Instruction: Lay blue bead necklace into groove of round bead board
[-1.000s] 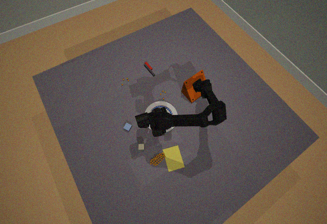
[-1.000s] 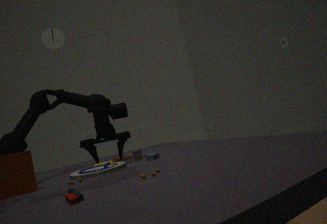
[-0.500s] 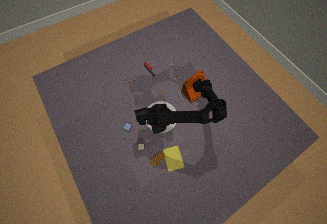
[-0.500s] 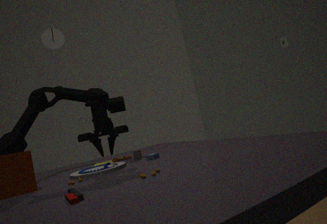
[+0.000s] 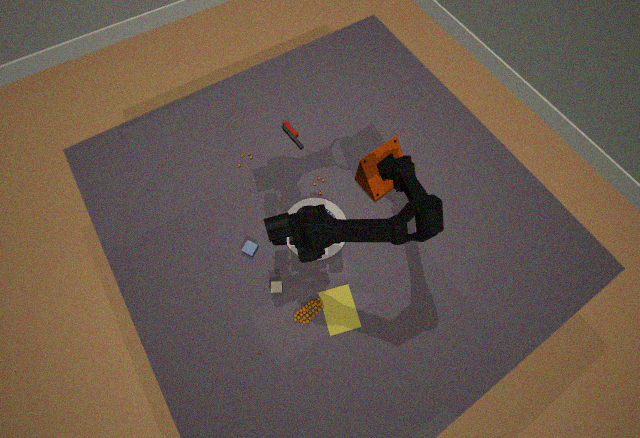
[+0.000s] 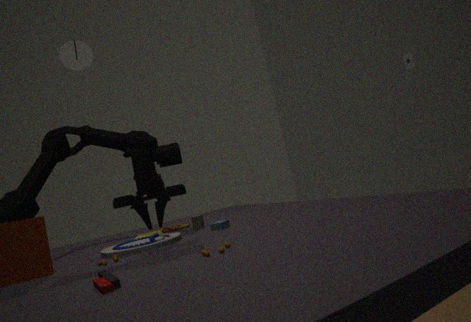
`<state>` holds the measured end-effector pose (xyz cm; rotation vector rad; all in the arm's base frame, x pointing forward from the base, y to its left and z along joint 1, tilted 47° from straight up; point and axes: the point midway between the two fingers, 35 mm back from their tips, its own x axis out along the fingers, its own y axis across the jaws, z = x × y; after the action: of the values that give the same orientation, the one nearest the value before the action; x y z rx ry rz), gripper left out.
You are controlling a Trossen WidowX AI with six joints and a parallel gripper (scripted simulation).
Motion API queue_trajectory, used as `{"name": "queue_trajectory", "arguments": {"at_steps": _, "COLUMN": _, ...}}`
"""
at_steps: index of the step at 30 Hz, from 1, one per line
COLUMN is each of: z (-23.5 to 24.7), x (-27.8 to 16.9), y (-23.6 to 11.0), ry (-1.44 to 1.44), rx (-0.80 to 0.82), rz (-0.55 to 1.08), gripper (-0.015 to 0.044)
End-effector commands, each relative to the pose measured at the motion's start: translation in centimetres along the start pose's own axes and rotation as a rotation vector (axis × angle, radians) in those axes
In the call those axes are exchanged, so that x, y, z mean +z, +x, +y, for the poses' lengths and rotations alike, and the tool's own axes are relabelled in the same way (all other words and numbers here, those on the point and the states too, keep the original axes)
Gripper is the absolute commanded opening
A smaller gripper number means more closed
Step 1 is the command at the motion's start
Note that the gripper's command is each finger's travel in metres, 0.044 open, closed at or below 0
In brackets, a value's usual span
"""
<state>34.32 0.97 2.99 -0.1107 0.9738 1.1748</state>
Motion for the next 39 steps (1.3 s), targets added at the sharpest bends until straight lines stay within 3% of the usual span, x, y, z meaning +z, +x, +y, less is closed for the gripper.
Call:
{"name": "queue_trajectory", "arguments": {"at_steps": 1, "z": 0.1, "x": 0.0, "y": 0.8, "ry": 0.005, "rx": 0.003, "rz": -0.002, "gripper": 0.0120}}
{"name": "queue_trajectory", "arguments": {"at_steps": 12, "z": 0.2, "x": -0.1, "y": 2.1, "ry": 0.005, "rx": 0.005, "rz": -0.002, "gripper": 0.0120}}
{"name": "queue_trajectory", "arguments": {"at_steps": 17, "z": 0.2, "x": 0.0, "y": 1.8, "ry": 0.000, "rx": 0.004, "rz": 0.002, "gripper": 0.0000}}
{"name": "queue_trajectory", "arguments": {"at_steps": 39, "z": 0.2, "x": 0.0, "y": 1.8, "ry": 0.000, "rx": 0.004, "rz": 0.002, "gripper": 0.0000}}
